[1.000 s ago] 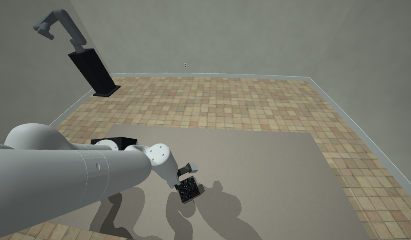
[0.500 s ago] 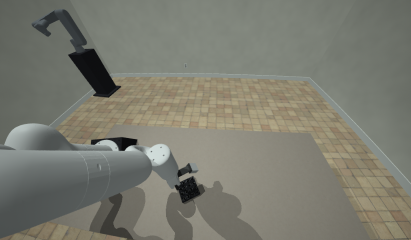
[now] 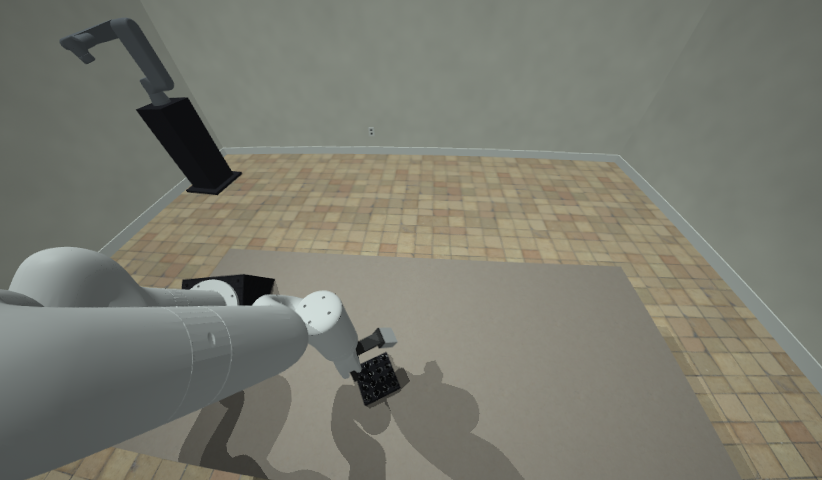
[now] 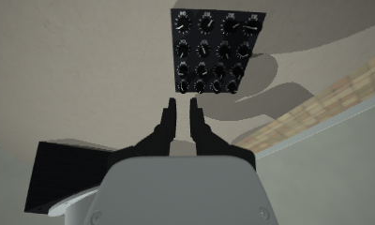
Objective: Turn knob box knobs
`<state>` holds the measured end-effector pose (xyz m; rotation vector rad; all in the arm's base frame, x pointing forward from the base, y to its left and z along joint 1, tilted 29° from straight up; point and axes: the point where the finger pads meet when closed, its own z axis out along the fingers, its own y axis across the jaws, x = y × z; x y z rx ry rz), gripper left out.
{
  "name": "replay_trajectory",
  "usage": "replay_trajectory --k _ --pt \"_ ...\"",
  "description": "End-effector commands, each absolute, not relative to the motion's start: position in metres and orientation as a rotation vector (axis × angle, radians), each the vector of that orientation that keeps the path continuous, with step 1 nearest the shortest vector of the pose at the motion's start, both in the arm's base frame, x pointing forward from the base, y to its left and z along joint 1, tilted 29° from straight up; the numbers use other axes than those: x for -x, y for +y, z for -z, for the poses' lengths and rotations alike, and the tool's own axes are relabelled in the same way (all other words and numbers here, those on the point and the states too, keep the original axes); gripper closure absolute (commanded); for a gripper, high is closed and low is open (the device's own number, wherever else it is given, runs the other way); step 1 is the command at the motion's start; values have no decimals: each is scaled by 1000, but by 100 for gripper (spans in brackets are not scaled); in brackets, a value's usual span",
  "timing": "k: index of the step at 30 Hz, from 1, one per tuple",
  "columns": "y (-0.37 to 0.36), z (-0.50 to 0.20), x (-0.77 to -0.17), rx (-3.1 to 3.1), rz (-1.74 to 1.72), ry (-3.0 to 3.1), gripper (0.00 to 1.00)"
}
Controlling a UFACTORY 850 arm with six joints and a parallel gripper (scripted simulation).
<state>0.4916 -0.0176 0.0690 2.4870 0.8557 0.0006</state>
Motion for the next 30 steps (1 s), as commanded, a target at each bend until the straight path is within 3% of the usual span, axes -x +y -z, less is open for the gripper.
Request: replay_trajectory --k 1,30 --pt "-19 -66 -493 -2487 -3 856 81" --pt "-32 -42 -497 -2487 -3 856 81"
